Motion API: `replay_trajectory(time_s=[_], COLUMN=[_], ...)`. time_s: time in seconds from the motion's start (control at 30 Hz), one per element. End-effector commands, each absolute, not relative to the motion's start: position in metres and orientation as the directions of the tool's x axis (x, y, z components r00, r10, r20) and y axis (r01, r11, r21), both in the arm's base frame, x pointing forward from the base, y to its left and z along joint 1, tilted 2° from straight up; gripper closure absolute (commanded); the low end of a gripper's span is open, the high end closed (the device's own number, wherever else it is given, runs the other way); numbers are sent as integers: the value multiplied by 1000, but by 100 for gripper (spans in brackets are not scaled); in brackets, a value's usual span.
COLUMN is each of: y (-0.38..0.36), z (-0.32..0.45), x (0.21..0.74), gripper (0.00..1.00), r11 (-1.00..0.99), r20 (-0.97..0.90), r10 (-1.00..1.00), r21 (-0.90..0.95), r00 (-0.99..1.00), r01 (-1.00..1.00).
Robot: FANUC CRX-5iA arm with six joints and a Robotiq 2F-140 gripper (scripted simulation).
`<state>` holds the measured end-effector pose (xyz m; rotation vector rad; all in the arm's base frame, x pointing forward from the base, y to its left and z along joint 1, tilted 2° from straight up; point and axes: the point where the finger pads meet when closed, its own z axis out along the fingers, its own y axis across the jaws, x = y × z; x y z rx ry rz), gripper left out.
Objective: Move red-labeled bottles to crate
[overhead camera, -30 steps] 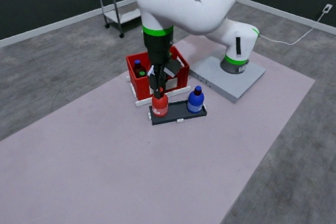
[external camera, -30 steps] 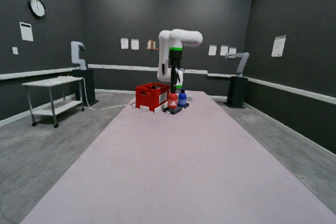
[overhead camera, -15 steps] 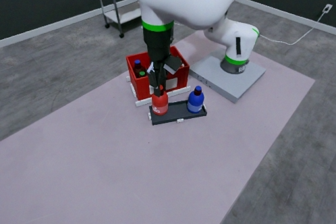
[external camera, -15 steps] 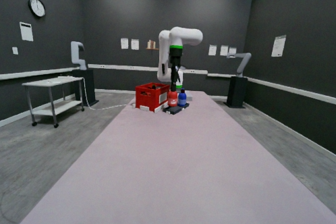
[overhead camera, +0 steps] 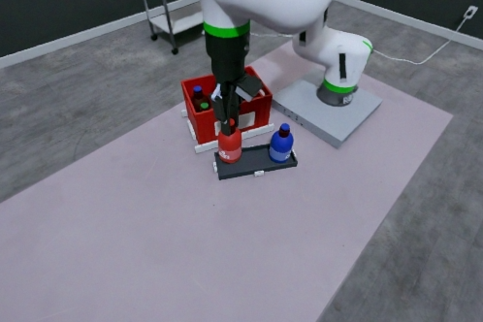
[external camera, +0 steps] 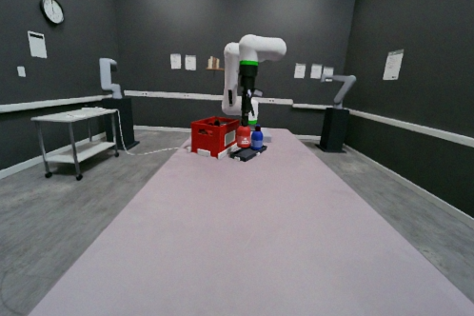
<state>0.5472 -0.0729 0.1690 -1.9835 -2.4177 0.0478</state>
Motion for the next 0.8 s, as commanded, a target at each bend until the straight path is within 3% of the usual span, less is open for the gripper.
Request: replay_trajectory(time_s=[0.0,0.77], y=[-73,-73], z=[174,198], x=[548,548], gripper=[90,90], r11=[195,195], r20=[-9,-9], r10=[981,981], r21=[-31,-31], r00=[-196,-196], r01=[980,980])
